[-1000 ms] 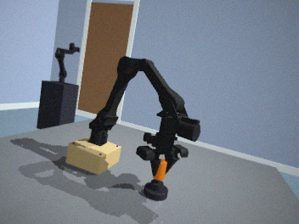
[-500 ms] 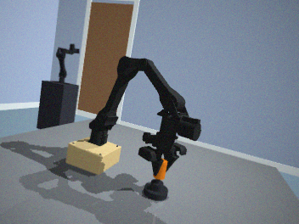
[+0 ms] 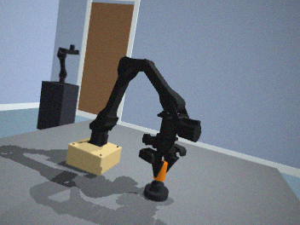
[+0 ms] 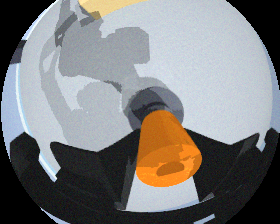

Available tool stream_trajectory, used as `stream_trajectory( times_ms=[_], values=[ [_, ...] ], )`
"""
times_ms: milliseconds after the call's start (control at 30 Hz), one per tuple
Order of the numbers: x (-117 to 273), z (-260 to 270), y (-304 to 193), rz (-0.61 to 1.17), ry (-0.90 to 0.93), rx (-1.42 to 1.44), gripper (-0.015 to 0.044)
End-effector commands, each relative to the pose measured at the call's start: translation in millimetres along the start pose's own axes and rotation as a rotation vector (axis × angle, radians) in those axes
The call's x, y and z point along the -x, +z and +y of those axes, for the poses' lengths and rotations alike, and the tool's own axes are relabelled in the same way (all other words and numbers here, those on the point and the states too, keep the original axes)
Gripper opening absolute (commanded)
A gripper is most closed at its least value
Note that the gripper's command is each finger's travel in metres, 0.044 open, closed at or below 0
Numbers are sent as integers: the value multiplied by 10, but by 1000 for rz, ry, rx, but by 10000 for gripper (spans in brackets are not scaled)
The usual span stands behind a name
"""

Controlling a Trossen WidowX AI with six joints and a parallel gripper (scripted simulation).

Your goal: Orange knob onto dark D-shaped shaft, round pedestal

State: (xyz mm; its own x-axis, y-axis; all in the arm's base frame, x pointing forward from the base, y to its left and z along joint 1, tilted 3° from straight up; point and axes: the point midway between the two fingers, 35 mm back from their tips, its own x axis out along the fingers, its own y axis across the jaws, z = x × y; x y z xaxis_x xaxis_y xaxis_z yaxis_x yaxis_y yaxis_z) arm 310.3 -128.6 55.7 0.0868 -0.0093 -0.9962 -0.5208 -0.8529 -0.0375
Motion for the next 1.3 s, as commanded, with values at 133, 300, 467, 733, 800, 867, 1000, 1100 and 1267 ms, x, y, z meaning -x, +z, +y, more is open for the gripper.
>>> stream_trajectory(
  times_ms=[133, 300, 467, 733, 800, 867, 1000, 1100, 1267],
  values=[
    [0, 5, -6, 5, 0, 6, 0],
    [27, 3, -16, 6, 0, 6, 0],
    [47, 0, -23, 6, -1, -20, 0],
    [49, -5, -27, 6, -2, -448, 0],
    [44, -5, -25, 5, -2, -588, 0],
    [37, -4, -22, 5, -3, -728, 0],
    [22, 0, -13, 5, -3, -1007, 0],
    [11, 5, -6, 5, -4, -1217, 0],
    [6, 13, -5, 4, -5, -1566, 0]
  ],
)
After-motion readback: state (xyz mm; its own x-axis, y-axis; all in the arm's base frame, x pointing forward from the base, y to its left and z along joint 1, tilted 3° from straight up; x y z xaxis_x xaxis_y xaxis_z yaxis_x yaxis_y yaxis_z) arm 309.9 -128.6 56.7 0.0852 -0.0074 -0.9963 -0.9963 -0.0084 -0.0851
